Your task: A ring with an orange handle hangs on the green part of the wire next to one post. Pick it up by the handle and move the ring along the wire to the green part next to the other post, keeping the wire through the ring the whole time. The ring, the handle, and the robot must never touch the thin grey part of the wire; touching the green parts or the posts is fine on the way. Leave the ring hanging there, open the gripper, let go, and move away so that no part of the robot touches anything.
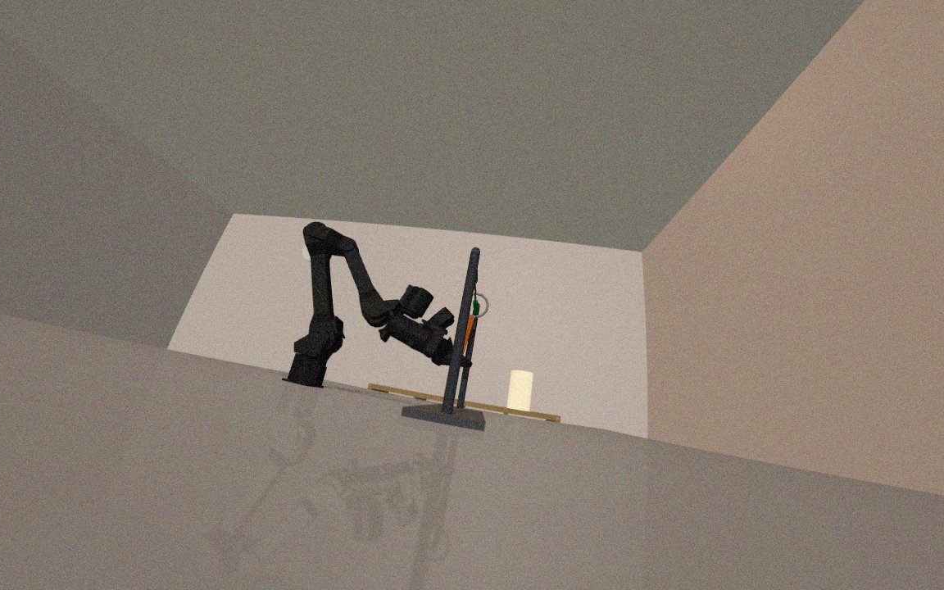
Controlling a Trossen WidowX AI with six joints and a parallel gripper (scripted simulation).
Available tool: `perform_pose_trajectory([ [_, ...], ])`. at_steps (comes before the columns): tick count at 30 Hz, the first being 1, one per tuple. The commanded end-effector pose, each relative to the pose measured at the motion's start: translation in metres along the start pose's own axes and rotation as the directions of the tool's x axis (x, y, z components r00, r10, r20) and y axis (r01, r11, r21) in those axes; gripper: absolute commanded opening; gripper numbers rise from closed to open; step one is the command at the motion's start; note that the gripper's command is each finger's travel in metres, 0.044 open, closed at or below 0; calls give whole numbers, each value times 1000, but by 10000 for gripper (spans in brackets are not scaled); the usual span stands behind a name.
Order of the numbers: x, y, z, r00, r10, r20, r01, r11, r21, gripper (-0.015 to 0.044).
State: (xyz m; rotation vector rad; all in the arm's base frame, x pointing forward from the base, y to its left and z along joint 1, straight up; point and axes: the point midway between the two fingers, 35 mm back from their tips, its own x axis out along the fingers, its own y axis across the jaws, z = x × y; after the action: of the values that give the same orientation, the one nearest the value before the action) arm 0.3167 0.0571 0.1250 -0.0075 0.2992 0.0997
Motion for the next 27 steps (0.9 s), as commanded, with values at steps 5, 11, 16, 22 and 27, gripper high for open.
perform_pose_trajectory([
  [5,-1,2,-8,1000,-3,-25,3,1000,5,-150],
  [11,-1,3,-17,999,-2,-46,2,1000,6,-150],
  [16,-1,3,-18,999,-2,-48,2,1000,6,-150],
  [22,-1,3,-18,999,-2,-48,2,1000,6,-150],
  [27,-1,3,-18,999,-2,-48,2,1000,6,-150],
])
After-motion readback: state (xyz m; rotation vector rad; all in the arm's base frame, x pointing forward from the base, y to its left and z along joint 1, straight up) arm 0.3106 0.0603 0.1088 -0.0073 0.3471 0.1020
